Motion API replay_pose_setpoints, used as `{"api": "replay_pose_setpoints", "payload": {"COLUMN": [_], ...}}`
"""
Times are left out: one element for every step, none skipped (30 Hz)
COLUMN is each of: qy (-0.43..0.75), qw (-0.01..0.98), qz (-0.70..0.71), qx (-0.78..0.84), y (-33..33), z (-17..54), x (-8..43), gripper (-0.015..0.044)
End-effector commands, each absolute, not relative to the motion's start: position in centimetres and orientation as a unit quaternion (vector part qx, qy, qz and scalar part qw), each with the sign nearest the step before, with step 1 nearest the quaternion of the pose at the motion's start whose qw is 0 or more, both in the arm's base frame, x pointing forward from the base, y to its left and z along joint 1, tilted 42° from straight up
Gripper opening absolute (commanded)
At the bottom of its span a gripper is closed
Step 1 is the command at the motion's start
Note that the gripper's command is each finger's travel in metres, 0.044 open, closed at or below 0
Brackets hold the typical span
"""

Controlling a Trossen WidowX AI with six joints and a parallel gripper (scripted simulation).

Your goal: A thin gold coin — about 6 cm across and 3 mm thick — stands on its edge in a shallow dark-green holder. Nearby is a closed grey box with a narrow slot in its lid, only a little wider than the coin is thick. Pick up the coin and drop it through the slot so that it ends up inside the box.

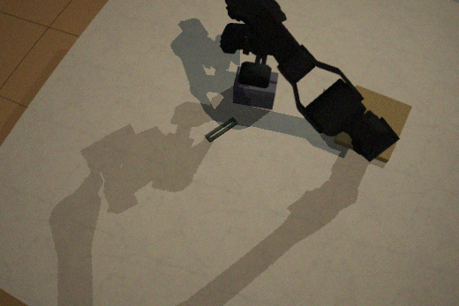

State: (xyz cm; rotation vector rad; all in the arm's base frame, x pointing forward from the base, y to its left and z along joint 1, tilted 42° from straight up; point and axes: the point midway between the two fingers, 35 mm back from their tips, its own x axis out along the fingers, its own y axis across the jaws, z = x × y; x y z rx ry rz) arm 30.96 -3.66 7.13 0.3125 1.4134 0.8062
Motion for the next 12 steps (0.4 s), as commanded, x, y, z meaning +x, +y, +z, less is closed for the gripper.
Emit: {"api": "replay_pose_setpoints", "payload": {"qy": [0.628, 0.628, 0.628, 0.628, 0.628, 0.628, 0.628, 0.628, 0.628, 0.628, 0.628, 0.628], "qw": [0.678, 0.677, 0.677, 0.677, 0.677, 0.677, 0.677, 0.677, 0.677, 0.677, 0.677, 0.677], "qz": [0.358, 0.358, 0.358, 0.358, 0.358, 0.358, 0.358, 0.358, 0.358, 0.358, 0.358, 0.358], "qx": [0.138, 0.138, 0.139, 0.139, 0.139, 0.139, 0.139, 0.139, 0.139, 0.139, 0.139, 0.139], "y": [-5.4, -5.9, -6.3, -6.4, -6.4, -6.4, -6.4, -6.4, -6.4, -6.4, -6.4, -6.4], "z": [9.0, 9.7, 10.2, 10.3, 10.3, 10.3, 10.3, 10.3, 10.3, 10.3, 10.3, 10.3], "x": [31.0, 30.9, 30.9, 30.8, 30.8, 30.8, 30.8, 30.8, 30.8, 30.8, 30.8, 30.8], "gripper": [0.0440, 0.0440, 0.0440, 0.0440, 0.0440, 0.0440, 0.0440, 0.0440, 0.0440, 0.0440, 0.0440, 0.0440]}}
